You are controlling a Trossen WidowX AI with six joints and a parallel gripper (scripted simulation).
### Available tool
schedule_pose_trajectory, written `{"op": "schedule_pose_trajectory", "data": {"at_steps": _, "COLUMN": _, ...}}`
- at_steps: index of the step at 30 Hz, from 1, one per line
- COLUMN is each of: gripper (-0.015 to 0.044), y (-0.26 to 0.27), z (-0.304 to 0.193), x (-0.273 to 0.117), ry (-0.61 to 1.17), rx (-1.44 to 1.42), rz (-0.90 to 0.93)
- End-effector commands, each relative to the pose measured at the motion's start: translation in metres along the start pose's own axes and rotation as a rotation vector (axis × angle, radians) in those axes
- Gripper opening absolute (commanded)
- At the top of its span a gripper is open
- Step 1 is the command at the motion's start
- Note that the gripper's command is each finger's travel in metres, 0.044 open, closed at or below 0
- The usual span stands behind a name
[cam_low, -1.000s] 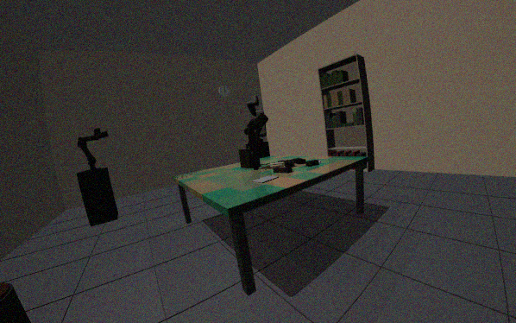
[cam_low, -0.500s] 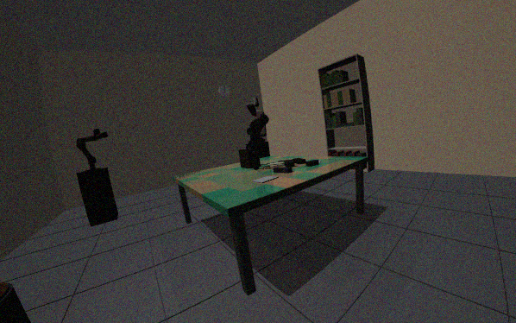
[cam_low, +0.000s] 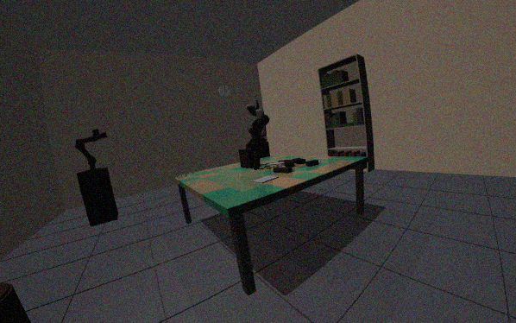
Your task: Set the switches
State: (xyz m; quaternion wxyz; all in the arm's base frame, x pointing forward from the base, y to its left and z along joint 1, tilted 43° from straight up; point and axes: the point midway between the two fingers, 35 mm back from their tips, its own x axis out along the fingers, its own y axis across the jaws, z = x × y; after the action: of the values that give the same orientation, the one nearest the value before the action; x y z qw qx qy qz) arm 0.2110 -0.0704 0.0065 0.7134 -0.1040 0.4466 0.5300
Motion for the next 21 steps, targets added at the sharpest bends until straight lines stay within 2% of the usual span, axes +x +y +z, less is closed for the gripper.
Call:
{"op": "schedule_pose_trajectory", "data": {"at_steps": 1, "gripper": 0.0338, "y": 0.003, "z": 0.005, "x": 0.003, "ry": -0.008, "rx": 0.008, "rz": 0.010}}
{"op": "schedule_pose_trajectory", "data": {"at_steps": 21, "gripper": 0.0338, "y": 0.003, "z": 0.021, "x": 0.006, "ry": -0.009, "rx": 0.008, "rz": 0.011}}
